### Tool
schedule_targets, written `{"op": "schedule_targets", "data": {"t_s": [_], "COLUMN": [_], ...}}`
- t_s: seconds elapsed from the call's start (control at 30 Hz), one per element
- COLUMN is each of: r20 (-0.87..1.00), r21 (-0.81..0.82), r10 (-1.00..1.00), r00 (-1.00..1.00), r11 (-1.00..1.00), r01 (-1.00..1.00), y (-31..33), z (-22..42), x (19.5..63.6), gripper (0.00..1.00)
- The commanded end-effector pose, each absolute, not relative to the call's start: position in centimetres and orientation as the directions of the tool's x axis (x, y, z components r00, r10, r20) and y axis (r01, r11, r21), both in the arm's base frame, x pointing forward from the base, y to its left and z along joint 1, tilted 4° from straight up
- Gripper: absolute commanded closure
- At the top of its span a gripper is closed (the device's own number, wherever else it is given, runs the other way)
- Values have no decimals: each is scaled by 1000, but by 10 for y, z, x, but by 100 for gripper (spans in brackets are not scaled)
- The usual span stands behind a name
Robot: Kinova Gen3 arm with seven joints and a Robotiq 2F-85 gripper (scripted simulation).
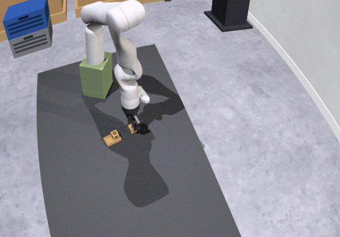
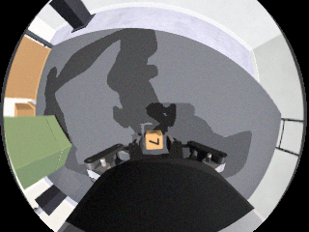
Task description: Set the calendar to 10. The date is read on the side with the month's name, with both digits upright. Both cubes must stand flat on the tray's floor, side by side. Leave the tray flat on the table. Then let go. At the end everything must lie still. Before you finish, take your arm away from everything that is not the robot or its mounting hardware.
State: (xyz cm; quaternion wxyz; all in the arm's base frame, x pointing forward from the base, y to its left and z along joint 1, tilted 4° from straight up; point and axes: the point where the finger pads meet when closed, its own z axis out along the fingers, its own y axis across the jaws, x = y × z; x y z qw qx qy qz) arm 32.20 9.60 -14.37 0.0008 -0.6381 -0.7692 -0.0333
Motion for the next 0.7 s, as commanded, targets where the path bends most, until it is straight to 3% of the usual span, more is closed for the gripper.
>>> {"op": "schedule_targets", "data": {"t_s": [0.0, 0.67], "r20": [45, 45], "r21": [53, 52], "r10": [980, 980], "r00": [-194, -194], "r11": [192, 192], "r01": [980, 980], "y": [97, 97], "z": [-151, -163], "x": [323, 323], "gripper": [54, 54]}}
